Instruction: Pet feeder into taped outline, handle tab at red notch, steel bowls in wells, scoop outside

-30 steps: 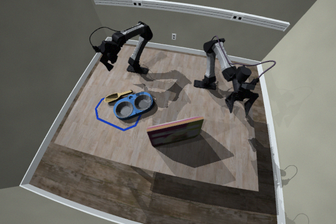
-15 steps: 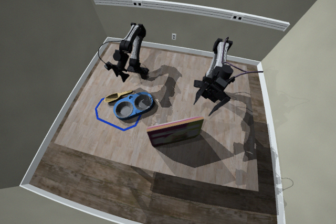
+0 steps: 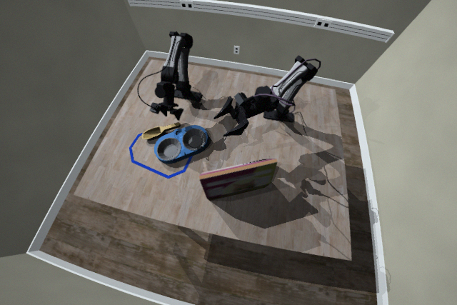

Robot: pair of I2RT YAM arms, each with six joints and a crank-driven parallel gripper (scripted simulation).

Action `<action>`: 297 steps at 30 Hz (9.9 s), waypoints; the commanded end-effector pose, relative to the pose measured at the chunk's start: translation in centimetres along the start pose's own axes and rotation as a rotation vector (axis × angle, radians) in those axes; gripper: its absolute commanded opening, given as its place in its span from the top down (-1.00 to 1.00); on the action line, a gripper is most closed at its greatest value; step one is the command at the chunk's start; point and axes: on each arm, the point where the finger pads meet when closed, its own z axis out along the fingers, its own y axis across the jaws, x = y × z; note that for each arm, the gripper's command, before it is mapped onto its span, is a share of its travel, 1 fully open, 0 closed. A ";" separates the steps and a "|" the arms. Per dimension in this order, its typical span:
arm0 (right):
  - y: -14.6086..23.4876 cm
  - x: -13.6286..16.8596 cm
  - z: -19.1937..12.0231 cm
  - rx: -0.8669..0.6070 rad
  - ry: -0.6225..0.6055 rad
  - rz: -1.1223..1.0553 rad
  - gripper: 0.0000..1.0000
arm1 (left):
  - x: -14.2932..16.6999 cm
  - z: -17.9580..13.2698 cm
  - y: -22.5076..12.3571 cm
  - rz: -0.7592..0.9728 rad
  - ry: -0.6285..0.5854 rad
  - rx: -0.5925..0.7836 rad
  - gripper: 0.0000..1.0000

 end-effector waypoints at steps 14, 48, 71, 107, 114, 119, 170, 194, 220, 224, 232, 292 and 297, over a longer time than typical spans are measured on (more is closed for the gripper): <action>0.4 -2.5 1.1 0.247 0.421 0.569 -0.04 | 9.3 -3.1 -13.7 0.075 0.040 0.229 -1.00; 1.0 -0.6 5.4 0.362 0.622 0.764 -0.02 | 15.0 -4.4 -18.3 0.068 0.119 0.333 -1.00; 1.1 -2.5 3.9 0.344 0.594 0.763 0.56 | 15.3 -3.8 -18.4 0.061 0.077 0.328 -1.00; -11.5 -2.7 -4.0 0.142 0.578 -0.007 0.56 | 9.1 -1.5 -25.9 -0.008 -0.090 0.568 -1.00; -14.8 -1.6 -4.2 0.084 0.577 -0.301 0.56 | 9.3 -1.1 -27.3 -0.012 -0.088 0.600 -1.00; -16.4 -1.1 -4.3 0.051 0.578 -0.464 0.56 | 9.5 -0.8 -27.9 -0.013 -0.082 0.610 -1.00; -15.1 4.0 -1.2 -0.461 0.594 -1.481 0.56 | 13.1 2.1 -31.0 0.040 0.012 0.560 -1.00; -14.9 2.0 -2.6 -0.439 0.587 -1.485 -0.94 | 13.1 2.1 -31.0 0.040 0.012 0.563 -1.00; 2.5 -6.5 1.5 -0.695 -0.076 -0.937 -0.94 | 8.5 2.2 -17.4 0.023 0.104 0.806 -1.00; 3.5 -6.7 1.7 -0.708 -0.112 -0.914 -0.94 | 7.4 1.8 -14.7 0.023 0.107 0.810 -1.00; 5.3 -5.5 2.7 -0.724 -0.095 -0.815 -0.94 | 4.5 0.1 -7.3 0.037 0.104 0.784 -1.00; 5.4 -3.4 4.6 0.341 0.616 0.713 0.22 | 3.0 -0.9 -4.2 0.053 0.093 0.761 -1.00; 5.4 -2.4 5.3 0.349 0.631 0.722 0.22 | 3.0 -0.9 -4.2 0.053 0.093 0.761 -1.00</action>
